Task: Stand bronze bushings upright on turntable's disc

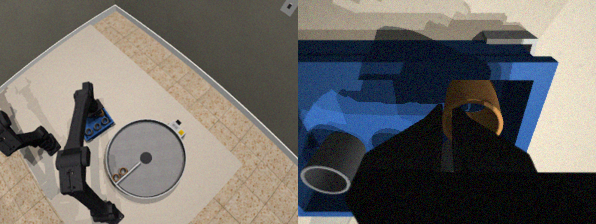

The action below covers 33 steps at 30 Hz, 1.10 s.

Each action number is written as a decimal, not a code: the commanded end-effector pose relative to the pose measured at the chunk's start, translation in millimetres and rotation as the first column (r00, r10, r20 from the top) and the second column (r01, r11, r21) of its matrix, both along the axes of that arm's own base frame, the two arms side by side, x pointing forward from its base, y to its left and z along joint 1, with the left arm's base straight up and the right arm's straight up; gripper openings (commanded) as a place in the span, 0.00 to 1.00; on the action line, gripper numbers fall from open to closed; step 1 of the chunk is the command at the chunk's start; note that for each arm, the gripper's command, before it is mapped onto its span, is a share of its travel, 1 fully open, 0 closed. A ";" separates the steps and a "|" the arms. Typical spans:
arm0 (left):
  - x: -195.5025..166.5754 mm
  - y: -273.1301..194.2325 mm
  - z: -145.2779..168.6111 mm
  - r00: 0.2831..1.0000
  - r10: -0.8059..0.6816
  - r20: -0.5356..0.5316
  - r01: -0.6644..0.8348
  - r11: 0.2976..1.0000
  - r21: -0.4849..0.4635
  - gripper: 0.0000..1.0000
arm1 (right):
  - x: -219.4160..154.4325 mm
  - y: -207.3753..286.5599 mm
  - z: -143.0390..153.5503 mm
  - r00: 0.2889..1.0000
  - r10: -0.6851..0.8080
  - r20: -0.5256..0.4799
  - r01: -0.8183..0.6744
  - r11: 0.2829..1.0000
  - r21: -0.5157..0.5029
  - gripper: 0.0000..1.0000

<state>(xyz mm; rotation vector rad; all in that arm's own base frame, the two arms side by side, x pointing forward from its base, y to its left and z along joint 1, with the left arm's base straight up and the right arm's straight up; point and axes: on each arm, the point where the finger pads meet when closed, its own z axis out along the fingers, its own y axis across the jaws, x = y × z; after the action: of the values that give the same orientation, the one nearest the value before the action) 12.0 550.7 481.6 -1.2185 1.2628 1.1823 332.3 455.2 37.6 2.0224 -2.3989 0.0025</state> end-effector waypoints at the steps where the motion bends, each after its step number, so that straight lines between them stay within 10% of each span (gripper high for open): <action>1: -3.9 -5.9 18.9 1.000 0.008 0.015 -0.008 0.999 0.044 1.00 | 5.4 17.0 16.4 1.000 0.004 0.030 -0.005 0.999 0.042 0.00; 33: -3.9 -5.9 18.9 1.000 0.008 0.015 -0.008 0.999 0.044 1.00 | 6.8 18.9 132.3 0.999 0.003 0.046 -0.006 0.998 0.064 0.00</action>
<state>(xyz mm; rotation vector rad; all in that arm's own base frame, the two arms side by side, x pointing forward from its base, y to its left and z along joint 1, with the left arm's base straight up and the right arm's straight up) 12.0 550.7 481.6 -1.2185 1.2628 1.1823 332.7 455.6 132.1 2.0288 -2.4058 -0.0011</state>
